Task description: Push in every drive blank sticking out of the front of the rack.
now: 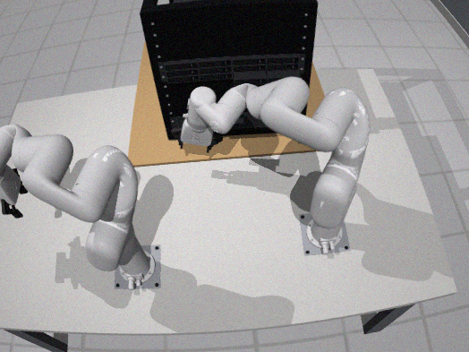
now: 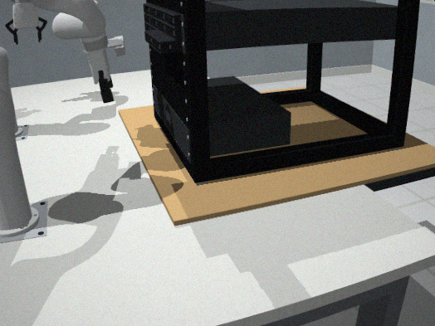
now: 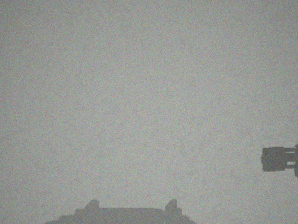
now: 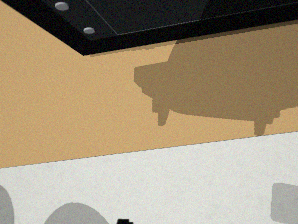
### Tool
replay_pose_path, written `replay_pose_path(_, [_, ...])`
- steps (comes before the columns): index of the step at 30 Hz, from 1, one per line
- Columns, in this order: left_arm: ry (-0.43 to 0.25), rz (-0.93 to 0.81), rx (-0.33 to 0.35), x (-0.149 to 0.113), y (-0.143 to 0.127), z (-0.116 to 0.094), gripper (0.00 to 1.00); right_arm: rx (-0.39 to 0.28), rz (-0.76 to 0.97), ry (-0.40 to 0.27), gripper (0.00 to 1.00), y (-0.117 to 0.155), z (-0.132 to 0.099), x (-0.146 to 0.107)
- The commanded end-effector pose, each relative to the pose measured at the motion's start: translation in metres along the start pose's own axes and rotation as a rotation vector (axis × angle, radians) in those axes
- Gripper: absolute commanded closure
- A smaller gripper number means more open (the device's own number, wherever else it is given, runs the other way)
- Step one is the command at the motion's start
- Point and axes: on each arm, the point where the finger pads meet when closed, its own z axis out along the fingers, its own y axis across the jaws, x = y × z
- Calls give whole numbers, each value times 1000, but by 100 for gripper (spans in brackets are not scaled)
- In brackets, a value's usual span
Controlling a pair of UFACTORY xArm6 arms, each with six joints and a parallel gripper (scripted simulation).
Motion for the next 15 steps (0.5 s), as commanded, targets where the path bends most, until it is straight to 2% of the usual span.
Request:
replay_pose_path(1, [12, 12, -14, 20, -19, 4, 0, 5, 0, 2, 0, -2, -2, 1])
replay_pose_path(7, [26, 24, -22, 39, -46, 11, 0, 5, 0, 2, 0, -2, -2, 1])
replay_pose_path(9, [26, 24, -22, 39, -46, 11, 0, 5, 0, 2, 0, -2, -2, 1])
replay_pose_path(15, [37, 33, -26, 53, -68, 16, 0, 5, 0, 2, 0, -2, -2, 1])
